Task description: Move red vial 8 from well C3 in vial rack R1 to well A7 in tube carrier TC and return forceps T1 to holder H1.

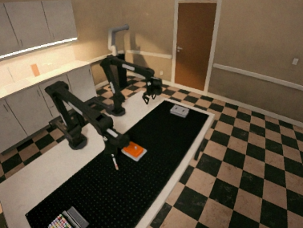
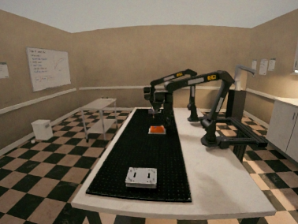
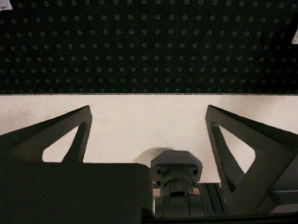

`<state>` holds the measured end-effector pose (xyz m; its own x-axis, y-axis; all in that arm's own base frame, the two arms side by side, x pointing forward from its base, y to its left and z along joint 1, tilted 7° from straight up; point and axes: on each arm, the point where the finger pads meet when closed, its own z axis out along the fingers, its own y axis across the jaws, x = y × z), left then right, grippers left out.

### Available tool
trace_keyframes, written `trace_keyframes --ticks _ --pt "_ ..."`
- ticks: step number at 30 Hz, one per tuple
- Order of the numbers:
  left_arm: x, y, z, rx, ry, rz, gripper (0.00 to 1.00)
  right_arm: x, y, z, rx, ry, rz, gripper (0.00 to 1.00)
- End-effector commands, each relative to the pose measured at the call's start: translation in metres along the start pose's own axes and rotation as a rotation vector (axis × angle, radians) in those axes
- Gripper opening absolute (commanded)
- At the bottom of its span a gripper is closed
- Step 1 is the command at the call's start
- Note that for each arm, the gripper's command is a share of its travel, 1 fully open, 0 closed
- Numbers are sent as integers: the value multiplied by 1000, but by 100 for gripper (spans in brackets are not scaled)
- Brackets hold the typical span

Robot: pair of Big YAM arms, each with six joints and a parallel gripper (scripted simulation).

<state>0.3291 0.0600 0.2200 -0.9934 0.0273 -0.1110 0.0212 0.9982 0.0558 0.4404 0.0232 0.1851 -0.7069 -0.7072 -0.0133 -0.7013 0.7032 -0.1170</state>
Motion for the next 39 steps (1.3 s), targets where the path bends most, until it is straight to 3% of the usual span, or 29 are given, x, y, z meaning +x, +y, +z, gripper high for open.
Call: trace_keyframes --ticks 1,36,39 --pt "-20 5 -17 -5 -32 10 100 -1 4 6 -8 16 12 9" --pt "-20 5 -17 -5 -32 10 100 -46 23 -14 21 -24 35 9" --pt "-20 5 -17 -5 -32 10 100 -53 36 -12 16 -20 15 9"
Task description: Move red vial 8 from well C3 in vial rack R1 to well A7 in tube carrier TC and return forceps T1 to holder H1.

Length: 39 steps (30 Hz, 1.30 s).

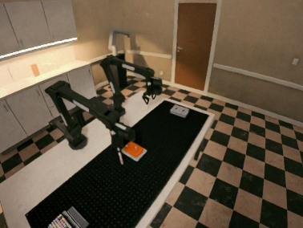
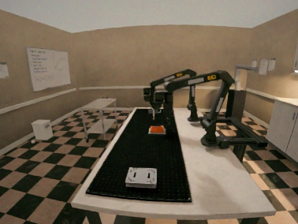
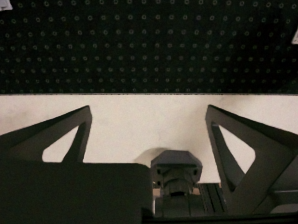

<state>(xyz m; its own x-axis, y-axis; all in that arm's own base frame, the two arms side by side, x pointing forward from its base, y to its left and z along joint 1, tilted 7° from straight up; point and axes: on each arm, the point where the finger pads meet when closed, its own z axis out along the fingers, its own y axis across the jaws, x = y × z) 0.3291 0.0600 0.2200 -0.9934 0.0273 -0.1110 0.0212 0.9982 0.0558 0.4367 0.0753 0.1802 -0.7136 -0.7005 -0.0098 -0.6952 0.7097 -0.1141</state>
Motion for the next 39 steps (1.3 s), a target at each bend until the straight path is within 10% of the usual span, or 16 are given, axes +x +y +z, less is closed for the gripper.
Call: trace_keyframes --ticks 1,39 --pt "-20 5 -17 -5 -32 10 100 -19 -2 -12 17 -22 6 9" --pt "-20 5 -17 -5 -32 10 100 -57 43 -15 14 -22 6 9"
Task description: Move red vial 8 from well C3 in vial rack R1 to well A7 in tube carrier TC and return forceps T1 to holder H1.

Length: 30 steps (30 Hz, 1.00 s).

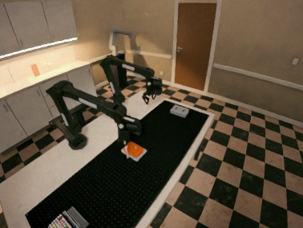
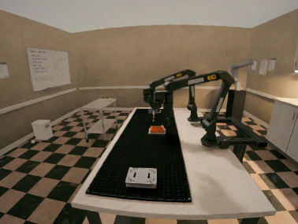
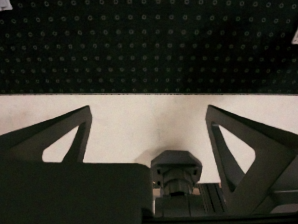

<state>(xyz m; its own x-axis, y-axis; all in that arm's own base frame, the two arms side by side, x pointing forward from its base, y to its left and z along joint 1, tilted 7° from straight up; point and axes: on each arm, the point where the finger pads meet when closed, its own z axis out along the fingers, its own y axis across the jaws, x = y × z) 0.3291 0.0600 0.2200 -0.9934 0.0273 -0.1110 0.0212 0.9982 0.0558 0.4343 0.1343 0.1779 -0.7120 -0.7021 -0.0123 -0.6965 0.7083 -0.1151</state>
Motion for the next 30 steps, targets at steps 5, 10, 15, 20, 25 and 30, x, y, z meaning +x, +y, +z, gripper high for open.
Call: trace_keyframes --ticks 5,10,15,20,25,30 --pt "-20 5 -17 -5 -32 10 100 -25 4 -15 15 -26 9 9" --pt "-20 5 -17 -5 -32 10 100 -22 7 -8 10 -10 17 9" --pt "-20 5 -17 -5 -32 10 100 -34 15 -15 14 -28 9 9" --pt "-20 5 -17 -5 -32 10 100 -39 22 -15 14 -25 9 9" --pt "-20 5 -17 -5 -32 10 100 -43 25 -15 14 -27 9 9" --pt "-20 5 -17 -5 -32 10 100 -50 32 -15 13 -31 9 9"
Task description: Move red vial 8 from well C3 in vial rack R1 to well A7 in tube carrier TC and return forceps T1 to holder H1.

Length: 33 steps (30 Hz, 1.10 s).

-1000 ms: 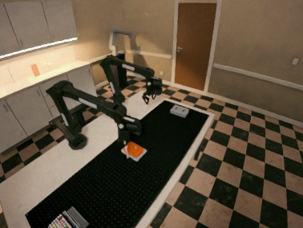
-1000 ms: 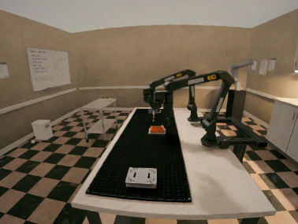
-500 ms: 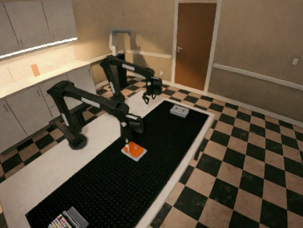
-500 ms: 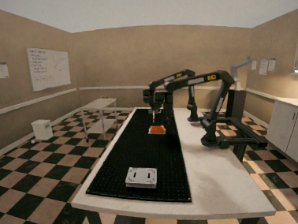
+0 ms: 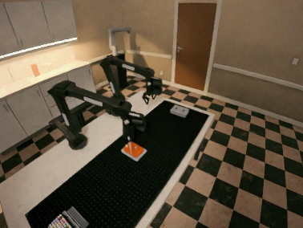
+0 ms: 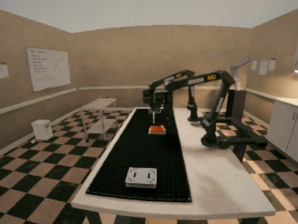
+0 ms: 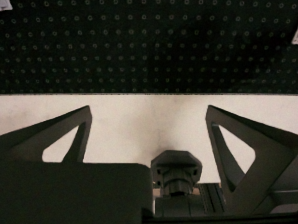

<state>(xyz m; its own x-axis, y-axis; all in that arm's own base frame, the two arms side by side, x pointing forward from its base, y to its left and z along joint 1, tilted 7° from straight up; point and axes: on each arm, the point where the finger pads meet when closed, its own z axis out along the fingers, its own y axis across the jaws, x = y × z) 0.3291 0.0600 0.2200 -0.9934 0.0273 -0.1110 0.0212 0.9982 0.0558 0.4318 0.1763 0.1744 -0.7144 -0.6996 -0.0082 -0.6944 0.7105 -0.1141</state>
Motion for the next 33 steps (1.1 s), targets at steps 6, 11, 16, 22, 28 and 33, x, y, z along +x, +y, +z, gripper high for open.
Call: trace_keyframes --ticks 6,11,16,22,28,33 --pt "-20 5 -17 -5 -32 10 100 -28 8 -16 13 -31 6 9" --pt "-20 5 -17 -5 -32 10 100 -32 13 -16 13 -30 6 9" --pt "-20 5 -17 -5 -32 10 100 -37 19 -16 12 -34 6 9" --pt "-20 5 -17 -5 -32 10 100 -43 27 -16 12 -32 6 9" --pt "-20 5 -17 -5 -32 10 100 -48 33 -16 12 -31 6 9" --pt "-20 5 -17 -5 -32 10 100 -54 38 -17 11 -34 6 9"
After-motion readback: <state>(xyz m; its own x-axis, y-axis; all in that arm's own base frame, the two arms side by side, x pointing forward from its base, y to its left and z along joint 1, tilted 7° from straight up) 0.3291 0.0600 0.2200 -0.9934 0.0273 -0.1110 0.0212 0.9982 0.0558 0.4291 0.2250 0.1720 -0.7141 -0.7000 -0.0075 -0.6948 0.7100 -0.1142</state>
